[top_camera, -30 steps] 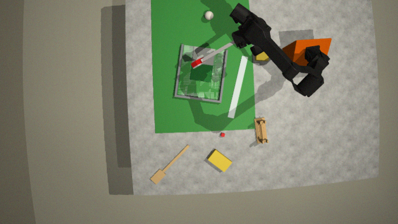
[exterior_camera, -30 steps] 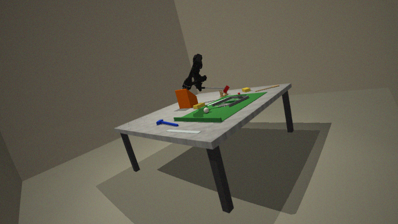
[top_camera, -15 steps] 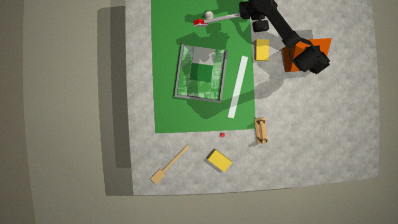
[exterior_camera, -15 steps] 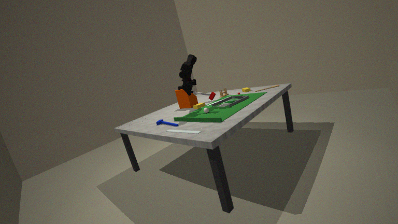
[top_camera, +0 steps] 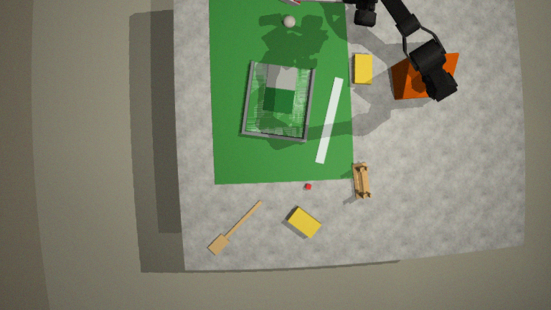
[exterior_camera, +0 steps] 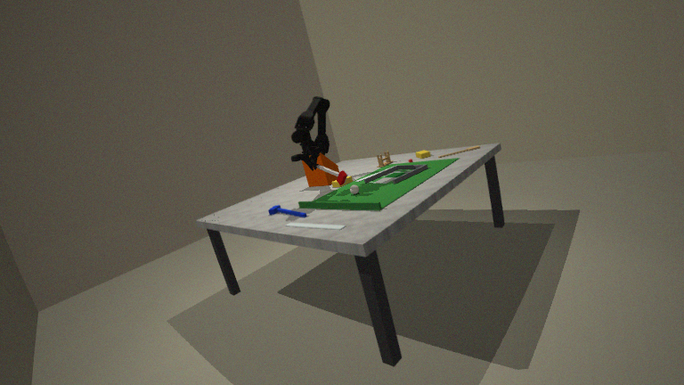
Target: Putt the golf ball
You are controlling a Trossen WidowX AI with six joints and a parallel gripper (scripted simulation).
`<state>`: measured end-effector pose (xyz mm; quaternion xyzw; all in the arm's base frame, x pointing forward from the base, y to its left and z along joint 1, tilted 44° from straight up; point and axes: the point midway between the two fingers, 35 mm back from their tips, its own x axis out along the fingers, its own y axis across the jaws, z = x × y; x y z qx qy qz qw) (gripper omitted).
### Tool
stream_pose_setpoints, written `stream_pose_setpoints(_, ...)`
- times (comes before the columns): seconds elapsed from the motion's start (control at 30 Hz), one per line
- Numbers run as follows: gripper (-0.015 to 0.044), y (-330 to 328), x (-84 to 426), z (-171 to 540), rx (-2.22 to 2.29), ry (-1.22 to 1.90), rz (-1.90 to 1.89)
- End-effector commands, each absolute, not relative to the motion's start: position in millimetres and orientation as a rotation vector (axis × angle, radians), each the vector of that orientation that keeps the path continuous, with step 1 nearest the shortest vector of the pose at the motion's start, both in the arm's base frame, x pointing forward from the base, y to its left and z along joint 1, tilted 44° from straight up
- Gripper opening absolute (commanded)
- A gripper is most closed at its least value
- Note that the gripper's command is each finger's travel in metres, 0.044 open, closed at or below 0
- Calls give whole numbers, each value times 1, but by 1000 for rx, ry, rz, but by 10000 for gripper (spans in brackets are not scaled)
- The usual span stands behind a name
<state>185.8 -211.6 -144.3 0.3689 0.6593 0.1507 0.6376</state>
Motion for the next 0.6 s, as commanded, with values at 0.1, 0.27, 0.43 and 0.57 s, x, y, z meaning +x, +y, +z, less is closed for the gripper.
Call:
stream_pose_setpoints(0.1,0,-197,190,-164,836,1501,334)
stream_pose_setpoints(0.27,0,-190,191,-171,837,1501,334)
stream_pose_setpoints(0.43,0,-187,191,-174,837,1500,335)
stream_pose_setpoints(0.57,0,-182,192,-179,837,1500,335)
